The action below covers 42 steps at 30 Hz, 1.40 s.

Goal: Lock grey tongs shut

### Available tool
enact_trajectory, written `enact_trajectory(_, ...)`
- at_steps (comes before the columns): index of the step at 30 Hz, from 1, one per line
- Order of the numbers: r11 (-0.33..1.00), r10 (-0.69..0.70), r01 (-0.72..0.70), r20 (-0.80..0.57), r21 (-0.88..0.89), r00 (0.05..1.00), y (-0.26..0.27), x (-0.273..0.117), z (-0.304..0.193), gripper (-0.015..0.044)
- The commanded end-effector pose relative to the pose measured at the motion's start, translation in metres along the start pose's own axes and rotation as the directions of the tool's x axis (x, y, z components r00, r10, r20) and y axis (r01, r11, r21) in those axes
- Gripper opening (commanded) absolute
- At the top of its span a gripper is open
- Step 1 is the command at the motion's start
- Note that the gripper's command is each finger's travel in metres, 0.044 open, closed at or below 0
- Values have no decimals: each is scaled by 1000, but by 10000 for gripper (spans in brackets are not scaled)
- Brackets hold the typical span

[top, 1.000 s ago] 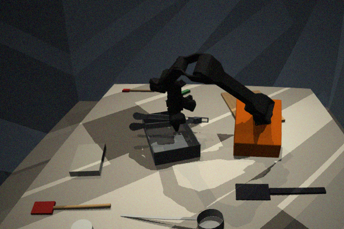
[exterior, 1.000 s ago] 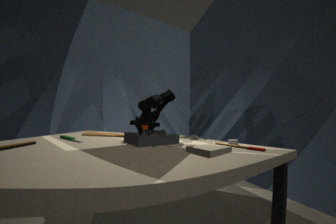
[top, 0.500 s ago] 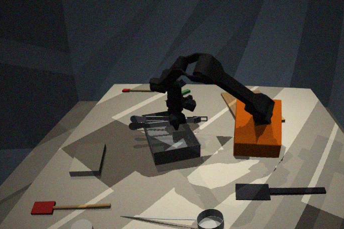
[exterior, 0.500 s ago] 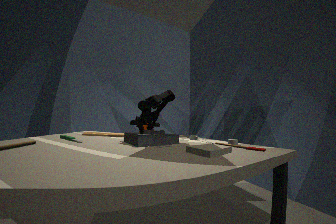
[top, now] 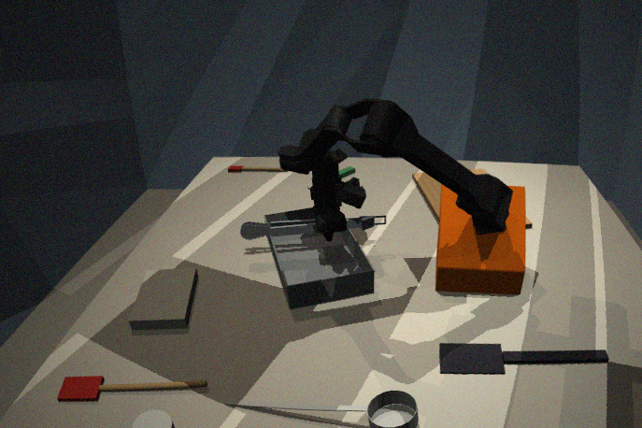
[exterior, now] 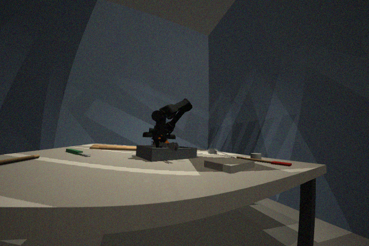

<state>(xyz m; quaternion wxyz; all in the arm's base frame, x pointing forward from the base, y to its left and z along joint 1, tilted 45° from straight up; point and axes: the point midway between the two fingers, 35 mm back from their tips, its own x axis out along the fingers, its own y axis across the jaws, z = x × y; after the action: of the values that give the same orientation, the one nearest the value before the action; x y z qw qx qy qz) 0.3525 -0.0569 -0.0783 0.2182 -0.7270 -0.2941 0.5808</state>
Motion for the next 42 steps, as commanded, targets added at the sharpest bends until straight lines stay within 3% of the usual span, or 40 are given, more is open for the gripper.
enact_trajectory(1, 1000, 0, 0, -1, -2, 1000, 0, 0, 0, 21)
enact_trajectory(9, 1000, 0, 0, -1, -2, 1000, 0, 0, 0, -150)
enact_trajectory(15, 1000, 3, -3, 0, -1, 1000, 2, -16, -2, -150)
enact_trajectory(23, 1000, 2, -2, 1, 5, 1000, 2, -124, 0, -150)
enact_trajectory(35, 1000, -3, 3, 4, 14, 1000, 2, -125, 1, -150)
enact_trajectory(42, 992, 14, -14, 5, 124, 1000, 37, -130, 23, -150)
